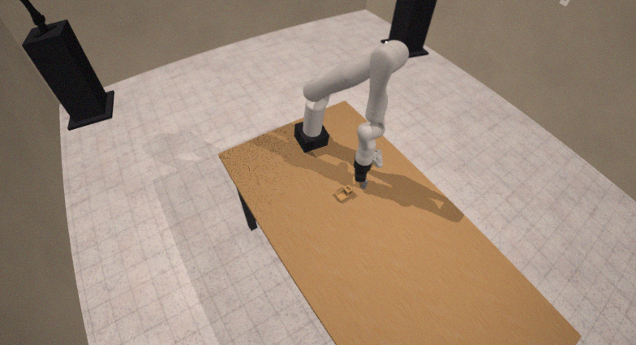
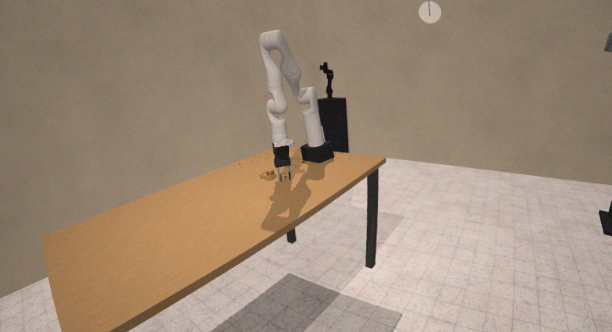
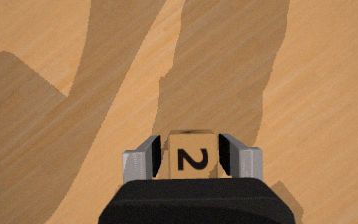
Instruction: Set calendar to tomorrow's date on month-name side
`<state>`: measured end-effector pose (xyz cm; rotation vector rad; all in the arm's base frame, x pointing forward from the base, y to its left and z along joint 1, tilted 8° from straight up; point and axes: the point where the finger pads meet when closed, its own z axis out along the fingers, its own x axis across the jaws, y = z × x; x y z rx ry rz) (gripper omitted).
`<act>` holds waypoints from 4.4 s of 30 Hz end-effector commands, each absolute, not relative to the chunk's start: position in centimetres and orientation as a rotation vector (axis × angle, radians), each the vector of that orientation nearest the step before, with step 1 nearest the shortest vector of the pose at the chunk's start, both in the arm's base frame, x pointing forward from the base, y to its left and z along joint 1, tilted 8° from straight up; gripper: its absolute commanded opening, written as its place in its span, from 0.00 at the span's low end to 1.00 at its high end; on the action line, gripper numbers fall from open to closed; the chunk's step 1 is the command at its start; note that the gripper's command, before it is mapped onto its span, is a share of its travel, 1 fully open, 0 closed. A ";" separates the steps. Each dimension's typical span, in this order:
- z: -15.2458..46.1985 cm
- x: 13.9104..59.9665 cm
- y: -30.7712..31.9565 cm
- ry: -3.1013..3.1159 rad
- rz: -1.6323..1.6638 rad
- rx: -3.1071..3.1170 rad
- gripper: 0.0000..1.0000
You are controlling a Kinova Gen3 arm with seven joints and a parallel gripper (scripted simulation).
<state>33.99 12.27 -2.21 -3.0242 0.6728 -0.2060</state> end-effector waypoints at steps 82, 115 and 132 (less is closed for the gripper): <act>7.7 32.6 12.3 0.680 -0.202 -3.021 0.60; 7.3 31.1 16.2 1.475 -0.170 -2.692 0.60; 7.3 30.9 16.8 1.577 -0.169 -2.626 0.60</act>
